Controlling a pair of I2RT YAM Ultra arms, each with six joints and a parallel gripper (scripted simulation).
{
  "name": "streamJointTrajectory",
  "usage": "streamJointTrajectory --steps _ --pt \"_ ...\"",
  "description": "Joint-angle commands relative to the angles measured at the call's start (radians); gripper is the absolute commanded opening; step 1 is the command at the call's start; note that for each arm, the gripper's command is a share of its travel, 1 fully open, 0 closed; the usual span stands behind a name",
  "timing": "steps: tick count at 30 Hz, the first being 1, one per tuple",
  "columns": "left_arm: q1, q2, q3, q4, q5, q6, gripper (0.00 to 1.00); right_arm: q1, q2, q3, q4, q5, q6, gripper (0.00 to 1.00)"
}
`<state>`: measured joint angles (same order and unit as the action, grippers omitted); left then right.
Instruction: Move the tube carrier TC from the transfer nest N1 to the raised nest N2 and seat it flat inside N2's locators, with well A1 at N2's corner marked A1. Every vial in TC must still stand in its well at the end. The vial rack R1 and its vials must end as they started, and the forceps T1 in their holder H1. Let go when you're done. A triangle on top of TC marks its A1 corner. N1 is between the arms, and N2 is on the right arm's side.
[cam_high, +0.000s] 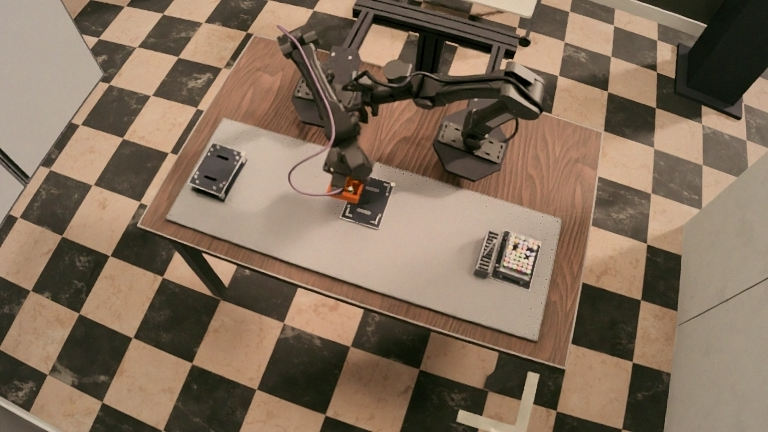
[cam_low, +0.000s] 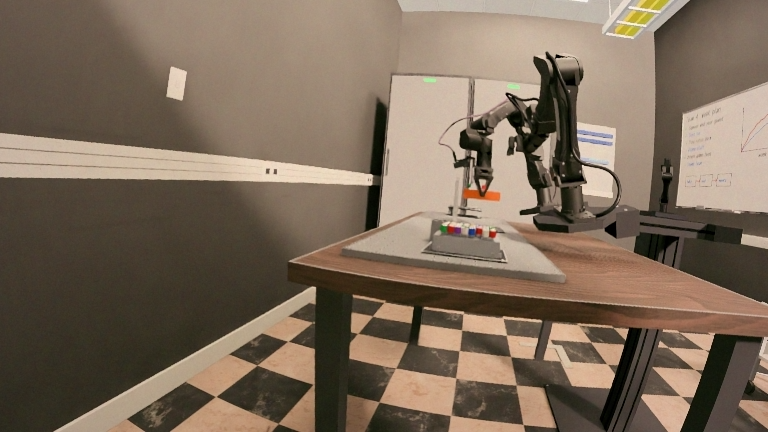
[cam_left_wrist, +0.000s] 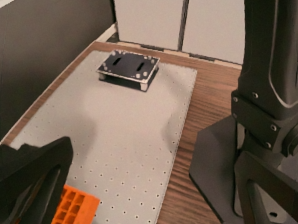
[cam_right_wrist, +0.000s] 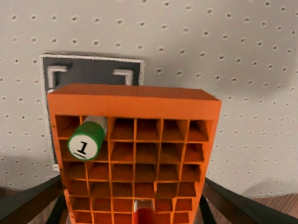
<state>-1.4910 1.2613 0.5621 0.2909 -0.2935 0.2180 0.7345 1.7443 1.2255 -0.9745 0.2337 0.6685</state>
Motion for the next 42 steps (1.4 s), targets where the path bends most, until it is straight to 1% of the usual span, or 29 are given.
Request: streamJointTrajectory --steps 1,5,8,12,14,16,17,20,25,29,31,33,37,42 --pt "-0.01 -0.016 0.007 0.006 0.007 0.003 1.0 -0.067 -0.091 -0.056 0.025 -0.01 -0.135 0.84" --pt "-0.01 -0.016 0.007 0.006 0.007 0.003 1.0 -0.214 -0.182 -0.138 0.04 -0.025 -0.291 0.84" --pt "-0.01 -0.016 0.007 0.006 0.007 0.003 1.0 -0.341 -0.238 -0.177 0.051 -0.042 -0.422 0.84" --pt "-0.01 -0.016 0.007 0.006 0.007 0.003 1.0 -0.522 -0.284 -0.199 0.064 -0.073 -0.601 0.84" --pt "-0.009 -0.016 0.019 0.025 0.019 0.012 1.0 -0.613 -0.296 -0.179 0.07 -0.088 -0.687 0.84" --pt "-0.009 -0.016 0.019 0.025 0.019 0.012 1.0 -0.613 -0.296 -0.179 0.07 -0.088 -0.687 0.84" --pt "-0.006 -0.009 0.025 0.032 0.024 0.015 1.0 -0.67 -0.294 -0.171 0.074 -0.116 -0.746 0.84" --pt "0.027 0.058 0.072 0.063 0.045 0.027 1.0 -0.788 -0.274 -0.157 0.066 -0.142 -0.85 0.84" --pt "0.097 0.224 0.198 0.113 0.076 0.042 1.0 -0.97 -0.23 -0.101 0.054 -0.187 -1.007 0.84" --pt "0.14 0.344 0.291 0.142 0.093 0.05 1.0 -1.085 -0.176 -0.037 0.045 -0.217 -1.104 0.84" --pt "0.156 0.39 0.327 0.151 0.098 0.052 1.0 -1.132 -0.148 -0.002 0.038 -0.23 -1.144 0.84" --pt "0.156 0.39 0.327 0.151 0.098 0.052 1.0 -1.132 -0.148 -0.002 0.038 -0.23 -1.144 0.84" --pt "0.177 0.452 0.378 0.16 0.105 0.055 1.0 -1.21 -0.089 0.072 0.017 -0.251 -1.209 0.84" --pt "0.186 0.48 0.401 0.16 0.105 0.053 1.0 -1.288 -0.02 0.161 -0.004 -0.268 -1.269 0.84"
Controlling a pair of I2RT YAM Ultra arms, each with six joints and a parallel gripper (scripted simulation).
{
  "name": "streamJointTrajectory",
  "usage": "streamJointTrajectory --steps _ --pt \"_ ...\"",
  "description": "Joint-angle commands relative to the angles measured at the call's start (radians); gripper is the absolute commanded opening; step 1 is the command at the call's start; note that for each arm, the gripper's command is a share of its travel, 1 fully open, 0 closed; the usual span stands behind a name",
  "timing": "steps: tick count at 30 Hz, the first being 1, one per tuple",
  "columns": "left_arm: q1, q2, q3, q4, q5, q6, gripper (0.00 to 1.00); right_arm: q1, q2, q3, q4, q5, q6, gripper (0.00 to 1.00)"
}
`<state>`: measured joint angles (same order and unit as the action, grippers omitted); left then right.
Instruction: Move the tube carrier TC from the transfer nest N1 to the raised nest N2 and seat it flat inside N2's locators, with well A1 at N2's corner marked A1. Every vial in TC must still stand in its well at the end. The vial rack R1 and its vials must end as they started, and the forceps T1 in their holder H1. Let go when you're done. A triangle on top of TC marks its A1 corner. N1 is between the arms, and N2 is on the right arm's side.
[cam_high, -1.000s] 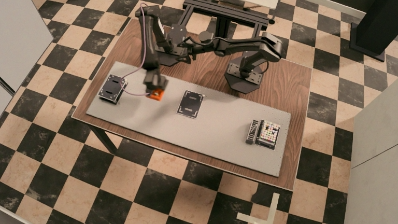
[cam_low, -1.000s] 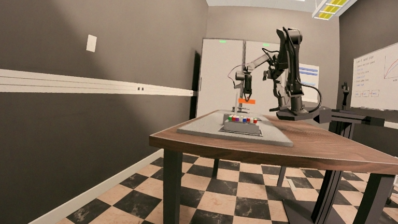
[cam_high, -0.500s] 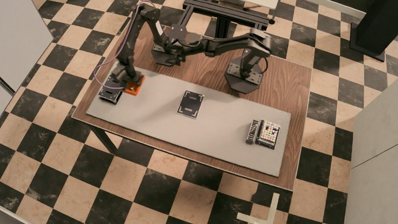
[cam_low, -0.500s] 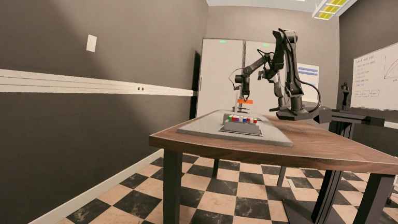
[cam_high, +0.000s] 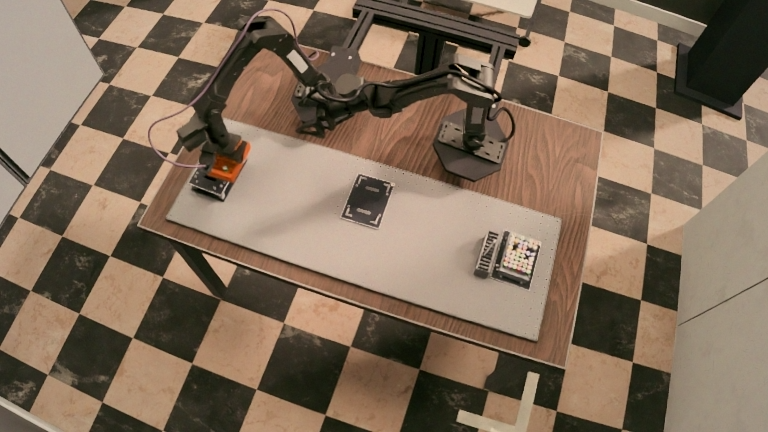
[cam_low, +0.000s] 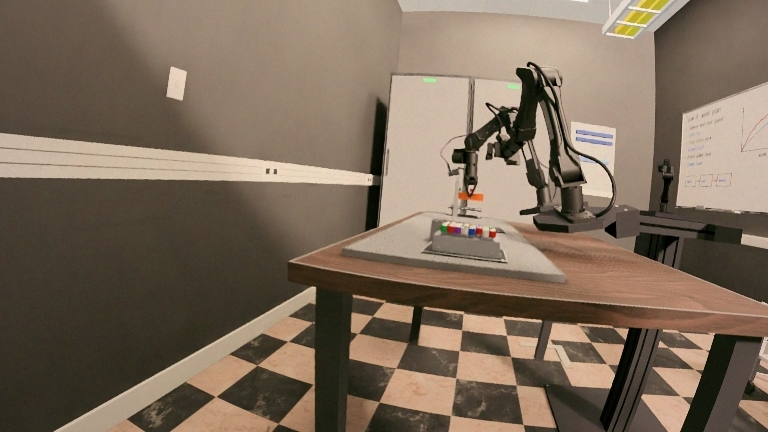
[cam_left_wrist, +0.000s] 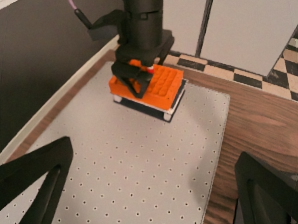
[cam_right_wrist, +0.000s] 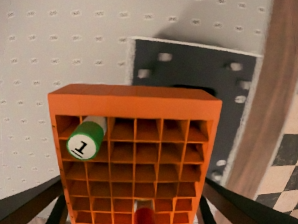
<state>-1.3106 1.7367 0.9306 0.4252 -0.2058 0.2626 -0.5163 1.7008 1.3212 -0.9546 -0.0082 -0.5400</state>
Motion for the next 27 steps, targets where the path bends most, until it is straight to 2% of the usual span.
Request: streamJointTrajectory --steps 1,14,22,27 --pt "0.002 0.005 0.033 0.025 0.018 0.008 1.0 -0.048 0.036 0.081 -0.028 -0.029 -0.069 0.84" --pt "-0.001 -0.004 0.033 0.025 0.018 0.008 1.0 -0.102 0.112 0.186 -0.063 -0.037 -0.047 0.84" --pt "-0.001 -0.002 0.024 0.013 0.009 0.002 1.0 -0.1 0.126 0.161 0.012 -0.036 -0.047 0.84" --pt "-0.001 -0.002 0.024 0.013 0.009 0.002 1.0 -0.095 0.133 0.139 0.003 -0.036 -0.048 0.84"
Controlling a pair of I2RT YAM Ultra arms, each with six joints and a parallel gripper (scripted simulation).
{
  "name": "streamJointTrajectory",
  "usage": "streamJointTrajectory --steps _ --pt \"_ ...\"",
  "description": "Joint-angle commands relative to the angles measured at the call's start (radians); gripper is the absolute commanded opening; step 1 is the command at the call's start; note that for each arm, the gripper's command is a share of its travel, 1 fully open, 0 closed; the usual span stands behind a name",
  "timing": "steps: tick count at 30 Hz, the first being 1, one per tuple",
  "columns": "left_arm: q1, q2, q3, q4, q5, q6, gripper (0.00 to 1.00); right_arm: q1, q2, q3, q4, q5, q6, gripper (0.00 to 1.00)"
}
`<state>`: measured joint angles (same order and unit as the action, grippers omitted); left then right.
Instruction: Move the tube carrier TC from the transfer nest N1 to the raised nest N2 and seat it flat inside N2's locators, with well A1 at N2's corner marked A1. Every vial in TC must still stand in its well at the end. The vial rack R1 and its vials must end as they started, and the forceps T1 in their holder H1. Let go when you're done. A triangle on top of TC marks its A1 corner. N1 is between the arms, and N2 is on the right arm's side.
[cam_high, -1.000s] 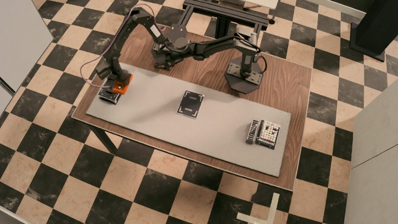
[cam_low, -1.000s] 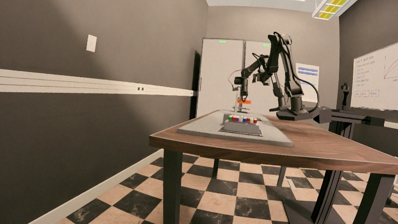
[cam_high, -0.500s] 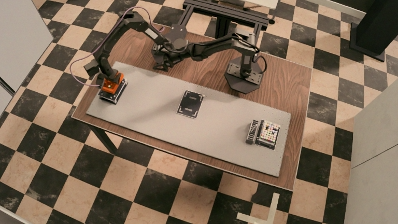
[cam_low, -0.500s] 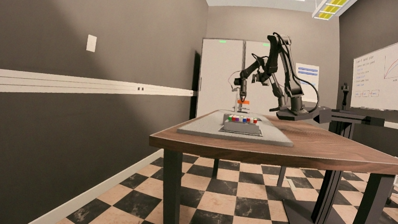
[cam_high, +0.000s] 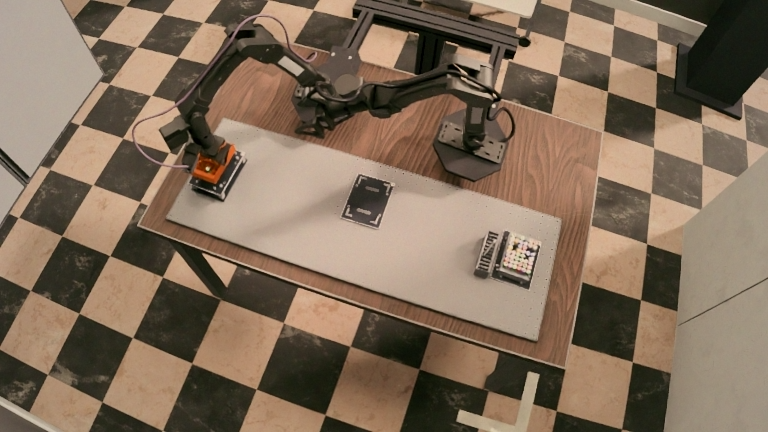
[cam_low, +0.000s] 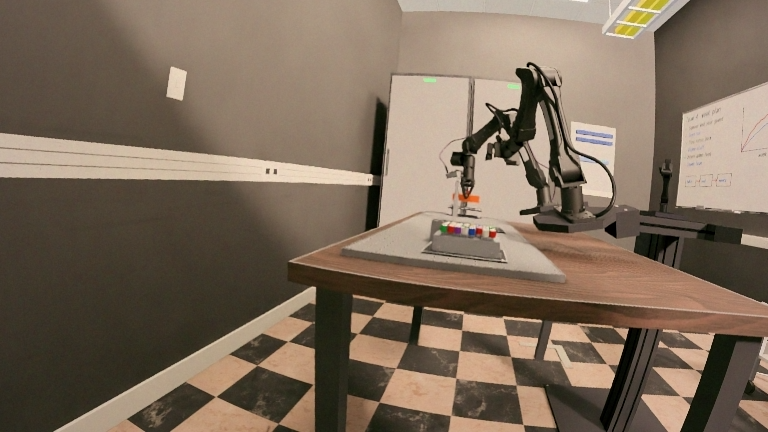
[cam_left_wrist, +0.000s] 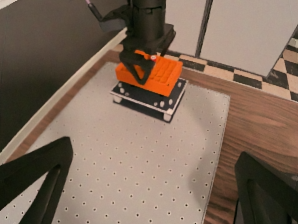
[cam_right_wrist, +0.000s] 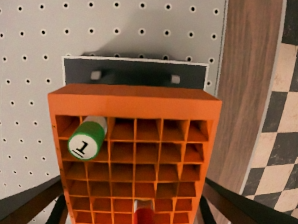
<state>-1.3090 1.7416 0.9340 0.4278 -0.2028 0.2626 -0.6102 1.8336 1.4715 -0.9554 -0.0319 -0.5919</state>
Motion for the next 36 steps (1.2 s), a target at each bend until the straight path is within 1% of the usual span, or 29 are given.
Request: streamJointTrajectory --steps 1,9,16,28,36 --pt "-0.002 -0.007 0.02 0.01 0.006 0.002 1.0 -0.001 -0.002 -0.012 0.001 -0.013 0.004 0.84" --pt "-0.002 -0.007 0.02 0.01 0.006 0.002 1.0 -0.002 -0.006 -0.002 0.022 -0.015 0.006 0.84" --pt "-0.002 -0.007 0.02 0.01 0.006 0.002 1.0 -0.002 0.008 -0.027 0.048 -0.016 0.006 0.84" --pt "-0.002 -0.007 0.02 0.01 0.006 0.002 1.0 0.004 0.057 -0.077 0.145 -0.013 0.01 0.84" --pt "-0.002 -0.007 0.02 0.01 0.006 0.002 1.0 0.007 0.072 -0.094 0.163 -0.01 0.008 0.84"
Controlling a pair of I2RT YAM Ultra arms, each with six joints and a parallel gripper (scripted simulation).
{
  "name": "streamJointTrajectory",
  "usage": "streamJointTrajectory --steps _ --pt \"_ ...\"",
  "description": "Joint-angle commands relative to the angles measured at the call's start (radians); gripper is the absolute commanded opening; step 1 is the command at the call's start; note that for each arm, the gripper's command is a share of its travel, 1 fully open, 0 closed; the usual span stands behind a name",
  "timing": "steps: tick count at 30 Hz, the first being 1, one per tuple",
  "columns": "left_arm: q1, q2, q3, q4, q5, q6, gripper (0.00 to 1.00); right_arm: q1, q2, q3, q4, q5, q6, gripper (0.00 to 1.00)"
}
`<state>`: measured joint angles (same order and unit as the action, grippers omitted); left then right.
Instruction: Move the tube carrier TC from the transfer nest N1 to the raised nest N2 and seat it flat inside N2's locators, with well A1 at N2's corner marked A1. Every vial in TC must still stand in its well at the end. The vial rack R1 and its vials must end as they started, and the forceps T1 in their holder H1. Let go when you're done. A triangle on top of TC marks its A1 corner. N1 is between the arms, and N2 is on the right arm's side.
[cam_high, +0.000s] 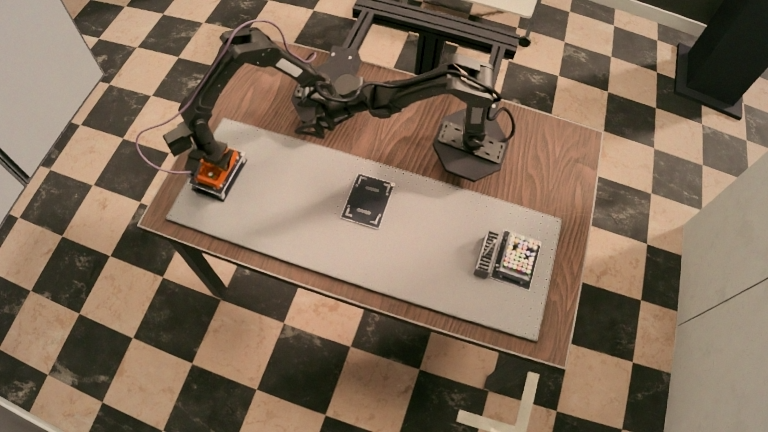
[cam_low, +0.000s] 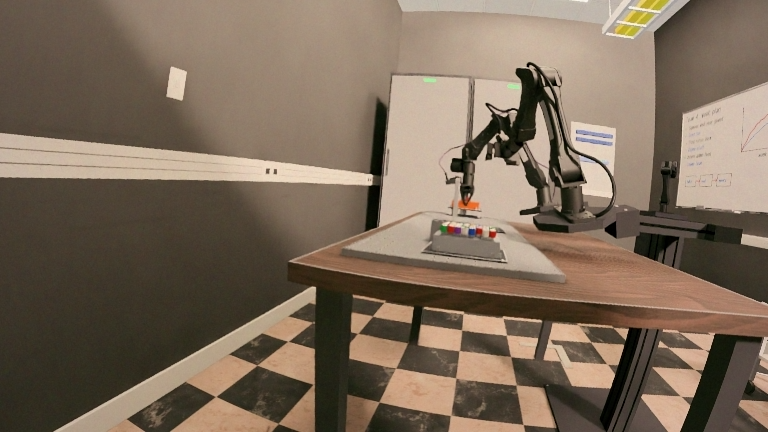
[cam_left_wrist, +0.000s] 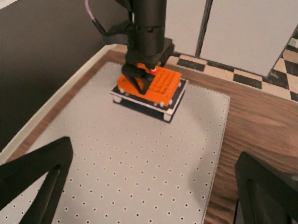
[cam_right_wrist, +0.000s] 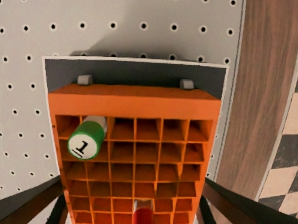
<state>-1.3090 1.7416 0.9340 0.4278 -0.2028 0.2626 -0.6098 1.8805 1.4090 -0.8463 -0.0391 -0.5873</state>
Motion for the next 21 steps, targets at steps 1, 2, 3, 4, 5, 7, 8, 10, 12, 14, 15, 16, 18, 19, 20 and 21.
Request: streamJointTrajectory --steps 1,2,3,4,5,7,8,10,12,14,15,16,18,19,20,21 --pt "-0.002 -0.007 0.02 0.01 0.006 0.002 1.0 0.005 0.014 -0.011 0.03 -0.004 0.0 0.84" --pt "-0.002 -0.007 0.02 0.01 0.006 0.002 1.0 0.0 0.007 0.017 0.004 -0.004 -0.004 0.84" --pt "-0.002 -0.007 0.02 0.01 0.006 0.002 1.0 -0.001 0.003 0.024 -0.021 -0.005 -0.006 0.84" --pt "-0.002 -0.007 0.02 0.01 0.006 0.002 1.0 -0.002 0.002 0.026 -0.025 -0.005 -0.006 0.84" --pt "-0.002 -0.007 0.02 0.01 0.006 0.002 1.0 -0.002 0.002 0.026 -0.025 -0.005 -0.006 0.84" --pt "-0.002 -0.007 0.02 0.01 0.006 0.002 1.0 -0.002 0.002 0.026 -0.025 -0.005 -0.005 0.84" --pt "-0.002 -0.007 0.02 0.01 0.006 0.002 1.0 -0.002 0.002 0.026 -0.025 -0.005 -0.005 0.95" --pt "-0.002 -0.007 0.02 0.01 0.006 0.002 1.0 0.002 -0.003 0.027 -0.025 -0.004 0.0 1.0" --pt "-0.002 -0.007 0.02 0.01 0.006 0.002 1.0 0.005 -0.012 0.027 -0.026 -0.003 0.005 1.0" --pt "-0.002 -0.007 0.02 0.01 0.006 0.002 1.0 0.008 -0.021 0.027 -0.023 -0.001 0.009 1.0" --pt "-0.002 -0.007 0.02 0.01 0.006 0.002 1.0 0.01 -0.026 0.028 -0.022 0.0 0.011 1.0" --pt "-0.002 -0.007 0.02 0.01 0.006 0.002 1.0 0.011 -0.031 0.028 -0.022 0.0 0.012 1.0" --pt "-0.002 -0.007 0.02 0.01 0.006 0.002 1.0 0.013 -0.04 0.028 -0.026 0.002 0.015 1.0" --pt "-0.002 -0.007 0.02 0.01 0.006 0.002 1.0 0.014 -0.045 0.028 -0.026 0.003 0.016 1.0" --pt "-0.002 -0.007 0.02 0.01 0.006 0.002 1.0 0.014 -0.05 0.029 -0.027 0.003 0.017 1.0" --pt "-0.002 -0.007 0.02 0.01 0.006 0.002 1.0 0.015 -0.054 0.029 -0.023 0.003 0.018 1.0"
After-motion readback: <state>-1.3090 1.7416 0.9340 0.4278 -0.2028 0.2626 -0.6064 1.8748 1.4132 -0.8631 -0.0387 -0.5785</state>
